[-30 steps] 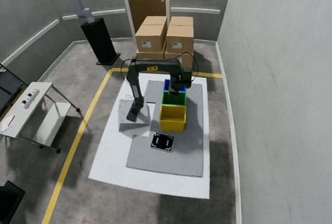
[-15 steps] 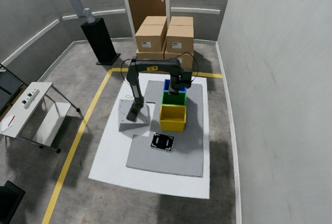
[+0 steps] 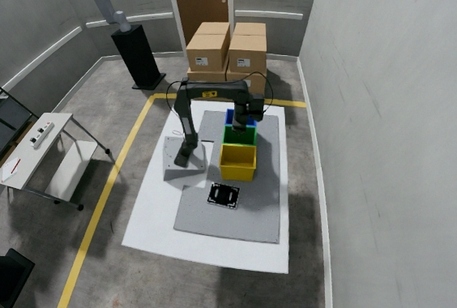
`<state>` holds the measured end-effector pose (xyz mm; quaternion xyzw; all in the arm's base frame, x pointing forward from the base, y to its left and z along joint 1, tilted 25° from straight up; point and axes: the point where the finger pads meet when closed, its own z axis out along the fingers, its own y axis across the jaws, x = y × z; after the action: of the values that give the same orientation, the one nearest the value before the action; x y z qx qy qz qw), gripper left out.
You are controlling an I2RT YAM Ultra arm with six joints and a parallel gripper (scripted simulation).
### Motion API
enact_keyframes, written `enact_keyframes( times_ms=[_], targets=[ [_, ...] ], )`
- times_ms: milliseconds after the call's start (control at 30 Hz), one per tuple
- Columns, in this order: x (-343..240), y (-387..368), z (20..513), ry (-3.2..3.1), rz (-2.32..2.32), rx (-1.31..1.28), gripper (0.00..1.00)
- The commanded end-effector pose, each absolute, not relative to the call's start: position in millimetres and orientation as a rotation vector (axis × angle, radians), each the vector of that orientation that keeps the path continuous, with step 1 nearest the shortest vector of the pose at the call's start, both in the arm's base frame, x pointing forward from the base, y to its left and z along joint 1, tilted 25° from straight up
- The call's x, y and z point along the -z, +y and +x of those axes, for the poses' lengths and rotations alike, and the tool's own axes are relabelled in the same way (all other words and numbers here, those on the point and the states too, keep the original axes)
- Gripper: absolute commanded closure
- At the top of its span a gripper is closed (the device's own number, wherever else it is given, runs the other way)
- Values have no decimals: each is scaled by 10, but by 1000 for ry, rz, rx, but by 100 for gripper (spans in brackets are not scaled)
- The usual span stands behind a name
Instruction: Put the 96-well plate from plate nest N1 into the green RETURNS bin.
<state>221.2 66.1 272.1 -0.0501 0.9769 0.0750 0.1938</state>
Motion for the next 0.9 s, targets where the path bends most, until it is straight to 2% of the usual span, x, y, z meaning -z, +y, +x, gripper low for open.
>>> enact_keyframes(
  times_ms=[0,867],
  targets=[
    [-2875,633,2196,2689,-141,-217,18],
    [-2686,32,2121,2705,-139,-213,18]
  ],
)
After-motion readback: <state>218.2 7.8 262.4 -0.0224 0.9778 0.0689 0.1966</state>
